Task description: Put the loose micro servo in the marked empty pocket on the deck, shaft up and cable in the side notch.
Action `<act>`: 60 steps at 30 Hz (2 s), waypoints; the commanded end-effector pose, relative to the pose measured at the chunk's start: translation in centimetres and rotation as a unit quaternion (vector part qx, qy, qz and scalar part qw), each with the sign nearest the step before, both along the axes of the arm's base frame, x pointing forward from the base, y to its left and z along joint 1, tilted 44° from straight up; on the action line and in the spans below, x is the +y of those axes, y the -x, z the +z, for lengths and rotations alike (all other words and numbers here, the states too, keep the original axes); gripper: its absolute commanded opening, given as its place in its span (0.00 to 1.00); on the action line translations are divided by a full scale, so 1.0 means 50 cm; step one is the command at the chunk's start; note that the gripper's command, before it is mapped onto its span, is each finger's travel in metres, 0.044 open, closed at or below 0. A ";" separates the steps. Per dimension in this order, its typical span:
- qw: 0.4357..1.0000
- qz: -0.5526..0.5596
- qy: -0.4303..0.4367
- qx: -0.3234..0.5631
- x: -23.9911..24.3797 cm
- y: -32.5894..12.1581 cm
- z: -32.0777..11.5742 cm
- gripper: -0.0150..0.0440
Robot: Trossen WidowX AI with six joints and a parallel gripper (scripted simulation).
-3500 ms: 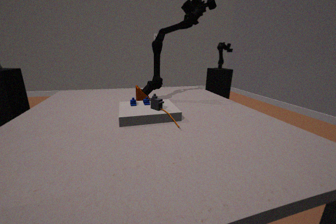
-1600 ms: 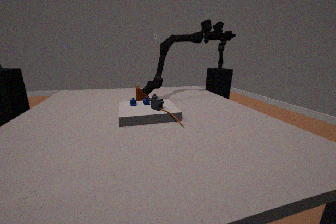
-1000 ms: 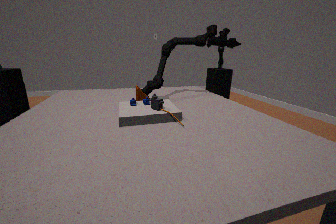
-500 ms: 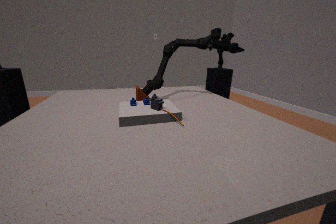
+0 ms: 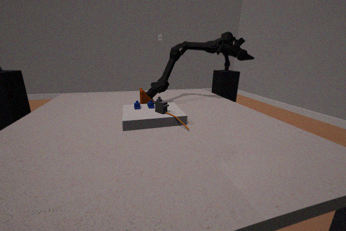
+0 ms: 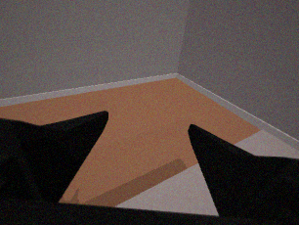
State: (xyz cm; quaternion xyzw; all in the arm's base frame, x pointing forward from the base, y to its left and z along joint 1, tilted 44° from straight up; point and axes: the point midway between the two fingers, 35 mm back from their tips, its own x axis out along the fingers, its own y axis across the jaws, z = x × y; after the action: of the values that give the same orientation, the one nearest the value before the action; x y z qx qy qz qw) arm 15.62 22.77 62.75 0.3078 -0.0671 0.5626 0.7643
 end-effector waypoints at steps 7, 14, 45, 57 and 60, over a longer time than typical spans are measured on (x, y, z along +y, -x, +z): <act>0.998 -0.019 0.030 0.057 0.019 -0.071 -0.055 1.00; 0.995 -0.026 0.042 0.090 0.024 -0.106 -0.084 1.00; 0.911 -0.114 0.101 0.383 -0.031 -0.365 -0.358 1.00; 0.845 -0.150 0.089 0.505 -0.093 -0.438 -0.475 1.00; 0.824 -0.158 0.083 0.537 -0.111 -0.452 -0.506 1.00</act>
State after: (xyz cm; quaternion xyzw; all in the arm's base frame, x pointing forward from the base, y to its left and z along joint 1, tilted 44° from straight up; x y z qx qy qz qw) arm 37.68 17.88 38.90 0.4680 0.3332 0.2063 0.7921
